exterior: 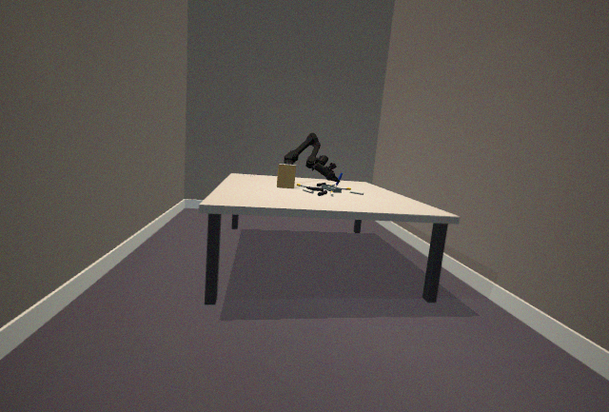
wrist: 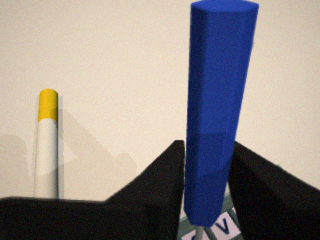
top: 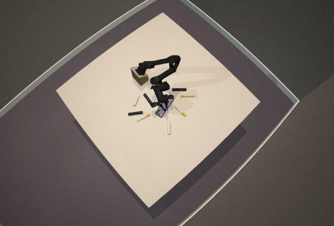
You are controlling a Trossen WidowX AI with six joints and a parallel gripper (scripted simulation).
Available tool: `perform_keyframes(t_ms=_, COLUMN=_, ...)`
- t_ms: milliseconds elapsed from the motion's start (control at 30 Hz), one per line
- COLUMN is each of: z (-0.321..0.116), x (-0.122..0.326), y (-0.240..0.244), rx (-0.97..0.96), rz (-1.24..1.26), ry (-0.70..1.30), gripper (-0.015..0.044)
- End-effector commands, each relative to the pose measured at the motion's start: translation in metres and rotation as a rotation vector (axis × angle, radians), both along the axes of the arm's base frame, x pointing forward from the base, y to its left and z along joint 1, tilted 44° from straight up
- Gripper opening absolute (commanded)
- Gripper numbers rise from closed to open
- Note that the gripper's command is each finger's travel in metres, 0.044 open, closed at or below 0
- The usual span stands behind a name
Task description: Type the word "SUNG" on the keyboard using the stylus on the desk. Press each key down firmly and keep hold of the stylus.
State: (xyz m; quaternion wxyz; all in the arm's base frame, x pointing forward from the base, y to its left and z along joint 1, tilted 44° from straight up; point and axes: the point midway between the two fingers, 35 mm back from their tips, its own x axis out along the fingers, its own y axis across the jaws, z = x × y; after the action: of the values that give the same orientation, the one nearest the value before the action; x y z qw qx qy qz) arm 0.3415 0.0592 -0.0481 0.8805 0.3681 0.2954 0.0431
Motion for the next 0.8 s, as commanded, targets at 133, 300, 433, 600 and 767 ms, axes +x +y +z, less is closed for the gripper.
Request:
perform_keyframes(t_ms=133, z=-0.0059, x=0.0001, y=0.0057, rx=-0.001, rz=0.007, ry=0.01, gripper=0.0081)
perform_keyframes(t_ms=300, z=-0.0066, x=0.0, y=0.0064, rx=-0.001, rz=0.007, ry=0.011, gripper=0.0081)
perform_keyframes(t_ms=433, z=-0.0071, x=-0.0001, y=0.0069, rx=-0.001, rz=0.007, ry=0.011, gripper=0.0081)
perform_keyframes(t_ms=600, z=-0.0076, x=-0.0002, y=0.0073, rx=-0.001, rz=0.007, ry=0.011, gripper=0.0081)
perform_keyframes(t_ms=767, z=-0.0079, x=-0.0002, y=0.0076, rx=-0.001, rz=0.007, ry=0.011, gripper=0.0081)
